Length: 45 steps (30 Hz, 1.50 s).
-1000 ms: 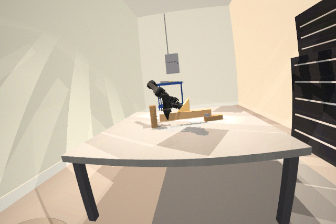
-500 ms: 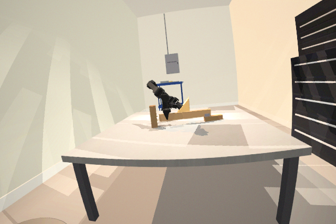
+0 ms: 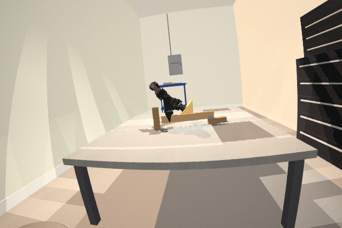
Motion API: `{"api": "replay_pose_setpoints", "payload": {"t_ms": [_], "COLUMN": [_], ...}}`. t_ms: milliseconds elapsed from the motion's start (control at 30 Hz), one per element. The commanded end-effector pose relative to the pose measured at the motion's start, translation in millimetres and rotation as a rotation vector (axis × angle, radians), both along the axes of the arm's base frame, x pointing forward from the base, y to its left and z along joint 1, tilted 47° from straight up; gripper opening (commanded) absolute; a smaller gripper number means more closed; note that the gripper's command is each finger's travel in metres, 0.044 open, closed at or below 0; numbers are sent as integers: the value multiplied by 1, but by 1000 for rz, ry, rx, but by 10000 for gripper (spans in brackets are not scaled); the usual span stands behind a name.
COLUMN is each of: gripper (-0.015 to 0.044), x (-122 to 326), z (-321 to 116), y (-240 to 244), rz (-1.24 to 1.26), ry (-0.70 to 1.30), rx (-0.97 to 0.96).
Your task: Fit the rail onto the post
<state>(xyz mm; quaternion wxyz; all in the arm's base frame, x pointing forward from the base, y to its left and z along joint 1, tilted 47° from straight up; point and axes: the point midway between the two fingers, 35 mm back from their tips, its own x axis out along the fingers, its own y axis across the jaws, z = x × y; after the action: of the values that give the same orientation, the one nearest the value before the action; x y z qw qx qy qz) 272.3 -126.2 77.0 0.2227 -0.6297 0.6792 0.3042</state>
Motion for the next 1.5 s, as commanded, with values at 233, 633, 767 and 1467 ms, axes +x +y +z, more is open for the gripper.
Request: {"api": "replay_pose_setpoints", "payload": {"t_ms": [233, 633, 767, 1467], "gripper": [0, 0, 0, 0], "x": [1, 2, 2, 2], "z": [4, 6, 7, 12], "y": [-3, -6, -7, -10], "rz": [3, 3, 3, 3], "ry": [-1, -1, -1, -1], "rx": [0, 0, 0, 0]}}
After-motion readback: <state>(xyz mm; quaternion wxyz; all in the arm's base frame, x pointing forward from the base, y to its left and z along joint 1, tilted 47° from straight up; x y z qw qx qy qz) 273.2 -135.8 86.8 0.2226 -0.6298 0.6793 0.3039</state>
